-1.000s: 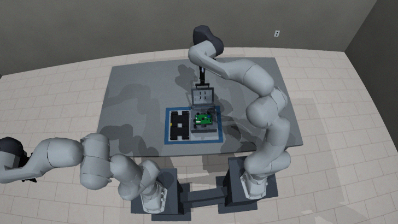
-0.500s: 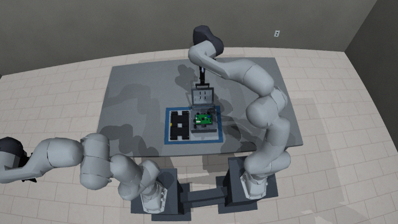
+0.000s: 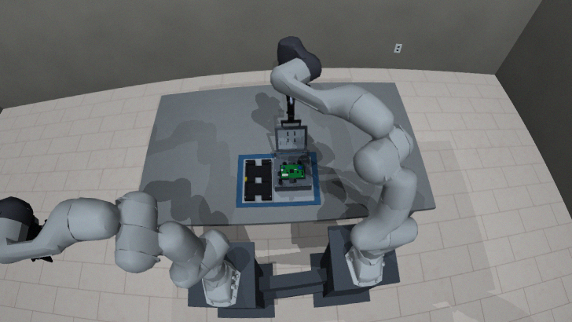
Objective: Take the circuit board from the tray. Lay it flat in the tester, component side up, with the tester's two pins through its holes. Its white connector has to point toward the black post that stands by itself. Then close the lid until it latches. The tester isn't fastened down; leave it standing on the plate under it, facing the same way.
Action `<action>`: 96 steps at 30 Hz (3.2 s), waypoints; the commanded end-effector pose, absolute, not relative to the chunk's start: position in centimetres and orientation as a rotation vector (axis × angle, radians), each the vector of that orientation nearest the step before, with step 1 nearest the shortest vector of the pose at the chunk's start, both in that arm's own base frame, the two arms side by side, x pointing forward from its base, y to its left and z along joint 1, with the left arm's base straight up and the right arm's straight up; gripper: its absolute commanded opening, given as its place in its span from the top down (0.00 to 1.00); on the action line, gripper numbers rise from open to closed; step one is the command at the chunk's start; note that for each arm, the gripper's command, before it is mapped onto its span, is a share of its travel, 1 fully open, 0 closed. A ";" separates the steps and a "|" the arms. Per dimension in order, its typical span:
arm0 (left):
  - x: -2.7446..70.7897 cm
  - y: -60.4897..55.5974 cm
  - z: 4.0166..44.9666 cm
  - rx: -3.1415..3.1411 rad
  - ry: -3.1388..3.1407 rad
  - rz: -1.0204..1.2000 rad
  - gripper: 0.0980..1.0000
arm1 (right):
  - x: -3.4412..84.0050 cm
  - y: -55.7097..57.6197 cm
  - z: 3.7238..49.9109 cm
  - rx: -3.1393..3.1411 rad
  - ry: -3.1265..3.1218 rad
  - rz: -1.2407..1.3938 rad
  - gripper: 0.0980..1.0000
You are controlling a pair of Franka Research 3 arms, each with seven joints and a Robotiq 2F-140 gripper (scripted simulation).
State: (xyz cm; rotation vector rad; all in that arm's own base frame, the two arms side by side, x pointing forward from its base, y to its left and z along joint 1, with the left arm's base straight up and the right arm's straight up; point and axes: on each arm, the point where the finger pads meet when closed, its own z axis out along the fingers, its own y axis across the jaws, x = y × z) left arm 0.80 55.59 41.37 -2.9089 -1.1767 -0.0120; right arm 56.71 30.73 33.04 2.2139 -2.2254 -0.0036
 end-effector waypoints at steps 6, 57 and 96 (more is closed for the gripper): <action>0.8 55.6 41.4 -2.908 -1.176 -0.012 0.00 | 56.9 30.7 32.7 2.207 -2.236 0.000 0.70; 0.8 55.6 41.4 -2.908 -1.176 -0.012 0.00 | 57.0 30.6 28.8 2.207 -2.236 0.000 0.70; 0.8 55.6 41.4 -2.908 -1.176 -0.012 0.00 | 57.0 30.6 28.8 2.207 -2.236 0.000 0.90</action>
